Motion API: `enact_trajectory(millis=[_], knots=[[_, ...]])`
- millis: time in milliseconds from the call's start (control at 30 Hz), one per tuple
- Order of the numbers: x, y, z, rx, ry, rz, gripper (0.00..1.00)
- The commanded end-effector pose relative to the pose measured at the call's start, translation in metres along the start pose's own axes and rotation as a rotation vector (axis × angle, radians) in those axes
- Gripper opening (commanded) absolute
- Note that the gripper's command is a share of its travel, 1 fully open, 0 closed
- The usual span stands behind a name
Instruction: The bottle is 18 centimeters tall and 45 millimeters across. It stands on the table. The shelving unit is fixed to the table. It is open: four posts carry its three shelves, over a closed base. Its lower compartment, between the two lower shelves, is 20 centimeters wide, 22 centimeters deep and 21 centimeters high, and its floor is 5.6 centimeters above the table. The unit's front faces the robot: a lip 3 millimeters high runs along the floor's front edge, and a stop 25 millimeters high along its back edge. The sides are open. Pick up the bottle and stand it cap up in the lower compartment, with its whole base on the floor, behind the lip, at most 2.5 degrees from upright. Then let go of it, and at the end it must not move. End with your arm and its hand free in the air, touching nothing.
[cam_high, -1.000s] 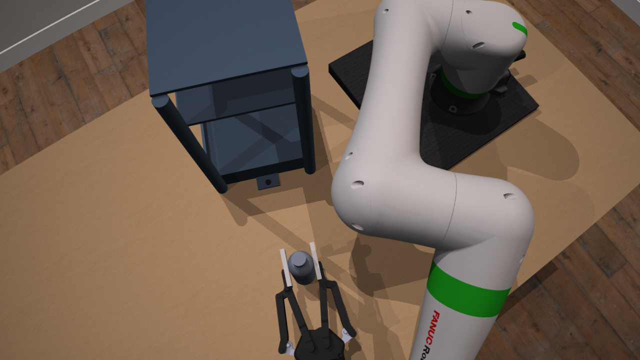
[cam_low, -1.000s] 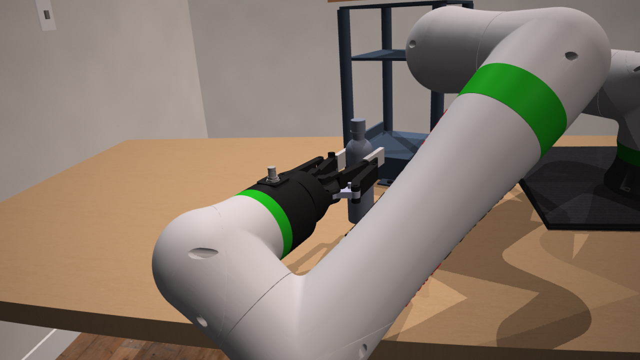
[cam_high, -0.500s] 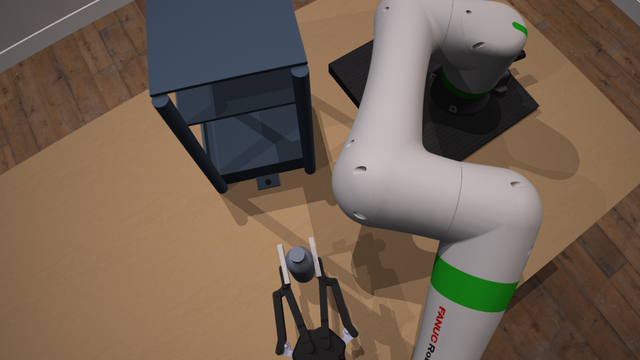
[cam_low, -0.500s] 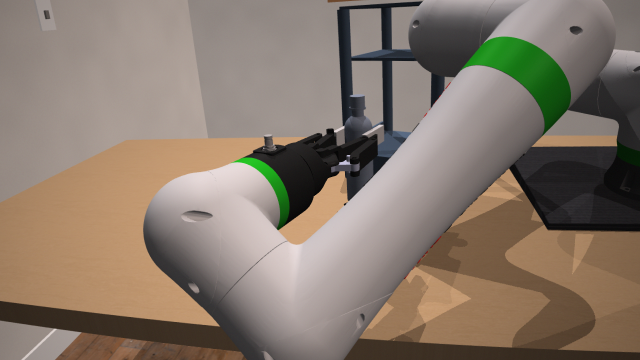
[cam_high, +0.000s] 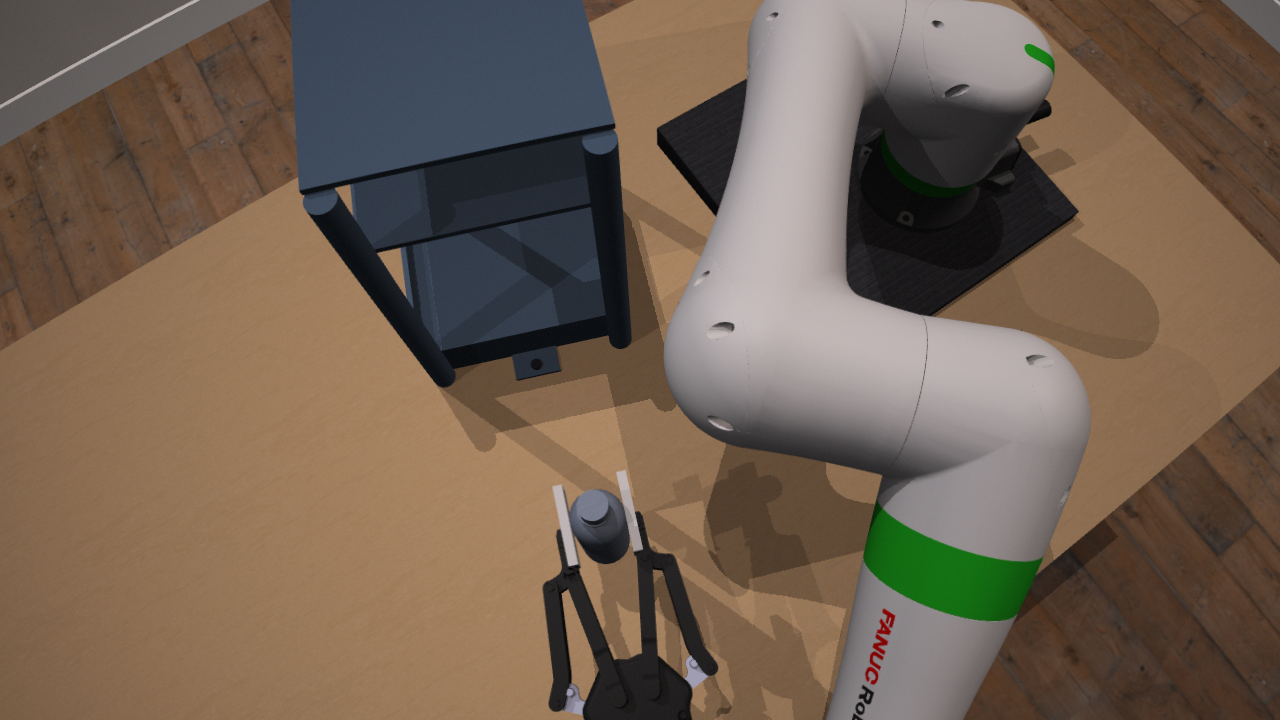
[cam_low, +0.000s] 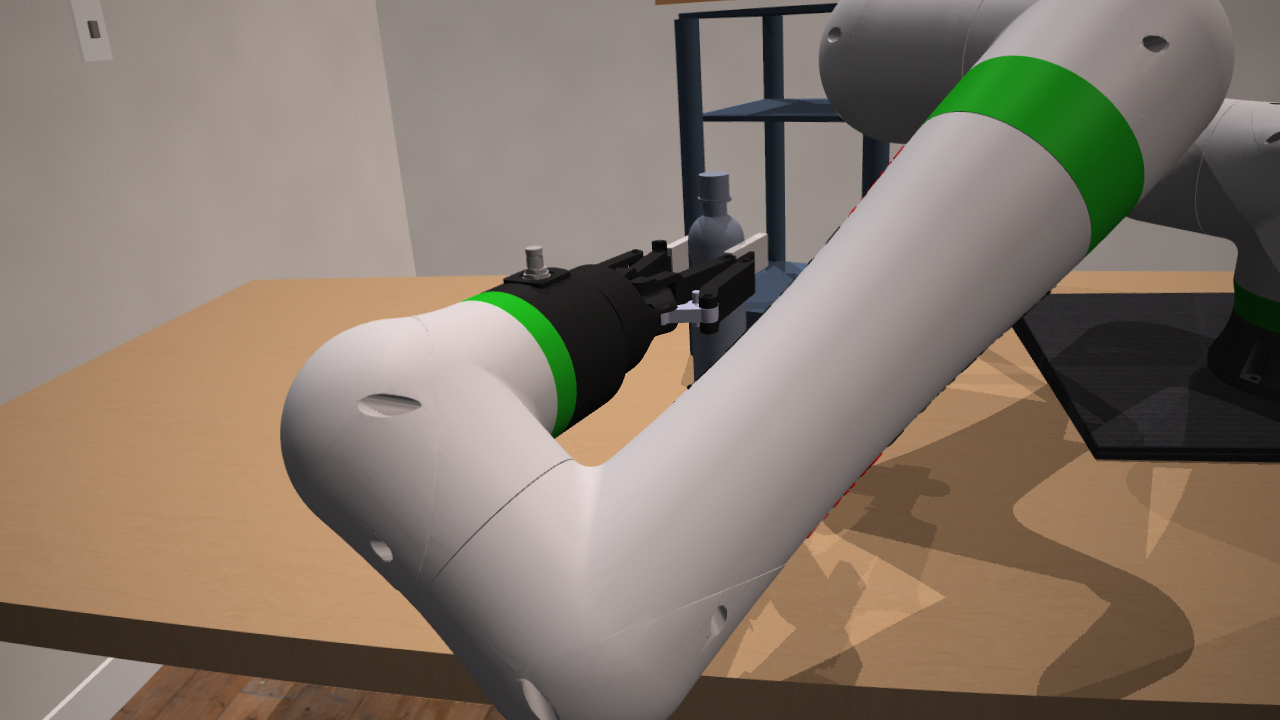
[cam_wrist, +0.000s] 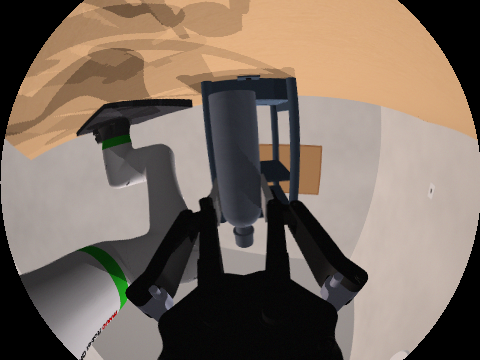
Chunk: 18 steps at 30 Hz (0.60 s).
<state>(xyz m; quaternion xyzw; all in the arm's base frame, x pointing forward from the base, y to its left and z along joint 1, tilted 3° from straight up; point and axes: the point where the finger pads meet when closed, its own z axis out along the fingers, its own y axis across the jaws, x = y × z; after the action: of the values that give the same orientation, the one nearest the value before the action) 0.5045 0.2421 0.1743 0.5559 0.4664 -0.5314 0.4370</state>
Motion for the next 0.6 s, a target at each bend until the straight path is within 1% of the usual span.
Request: enact_trajectory(millis=[0, 567], knots=[[-0.0003, 0.0000, 0.0000, 0.000, 0.000, 0.000, 0.00], [-0.0003, 0.0001, 0.0023, 0.000, 0.000, 0.000, 0.00]])
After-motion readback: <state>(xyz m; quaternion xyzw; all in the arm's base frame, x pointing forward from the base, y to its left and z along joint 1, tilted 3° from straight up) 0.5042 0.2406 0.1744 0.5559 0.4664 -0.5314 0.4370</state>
